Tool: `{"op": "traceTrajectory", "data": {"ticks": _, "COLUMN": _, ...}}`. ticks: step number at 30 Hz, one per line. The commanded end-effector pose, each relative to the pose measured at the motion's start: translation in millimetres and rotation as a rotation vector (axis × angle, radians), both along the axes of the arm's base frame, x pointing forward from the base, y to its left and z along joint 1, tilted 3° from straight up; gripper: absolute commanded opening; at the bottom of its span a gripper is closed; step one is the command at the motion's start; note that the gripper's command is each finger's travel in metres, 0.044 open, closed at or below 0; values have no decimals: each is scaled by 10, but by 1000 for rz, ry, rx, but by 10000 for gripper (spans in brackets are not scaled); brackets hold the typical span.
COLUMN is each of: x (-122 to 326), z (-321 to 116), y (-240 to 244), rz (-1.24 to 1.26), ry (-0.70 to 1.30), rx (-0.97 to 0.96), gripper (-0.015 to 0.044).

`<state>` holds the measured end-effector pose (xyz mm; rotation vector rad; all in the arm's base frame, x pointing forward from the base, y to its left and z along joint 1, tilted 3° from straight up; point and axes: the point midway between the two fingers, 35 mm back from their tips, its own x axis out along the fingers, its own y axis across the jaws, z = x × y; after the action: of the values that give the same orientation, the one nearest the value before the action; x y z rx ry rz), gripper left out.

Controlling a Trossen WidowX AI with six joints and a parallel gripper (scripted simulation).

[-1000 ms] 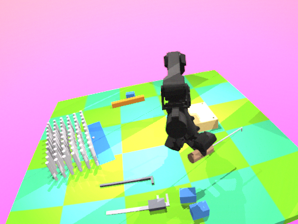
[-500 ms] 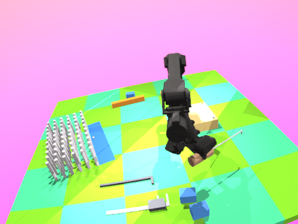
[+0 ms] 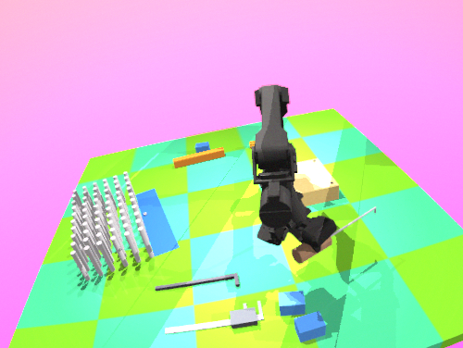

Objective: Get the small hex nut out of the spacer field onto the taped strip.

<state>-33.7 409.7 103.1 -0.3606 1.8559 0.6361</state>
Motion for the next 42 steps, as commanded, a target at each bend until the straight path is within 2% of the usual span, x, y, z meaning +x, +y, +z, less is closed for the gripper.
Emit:
{"op": "traceTrajectory", "data": {"ticks": 1, "x": -11, "z": -25, "y": 8, "rz": 3, "ry": 7, "rx": 4, "gripper": 0}}
{"op": "traceTrajectory", "data": {"ticks": 42, "x": -10, "z": -381, "y": 14, "rz": 3, "ry": 7, "rx": 4, "gripper": 0}}
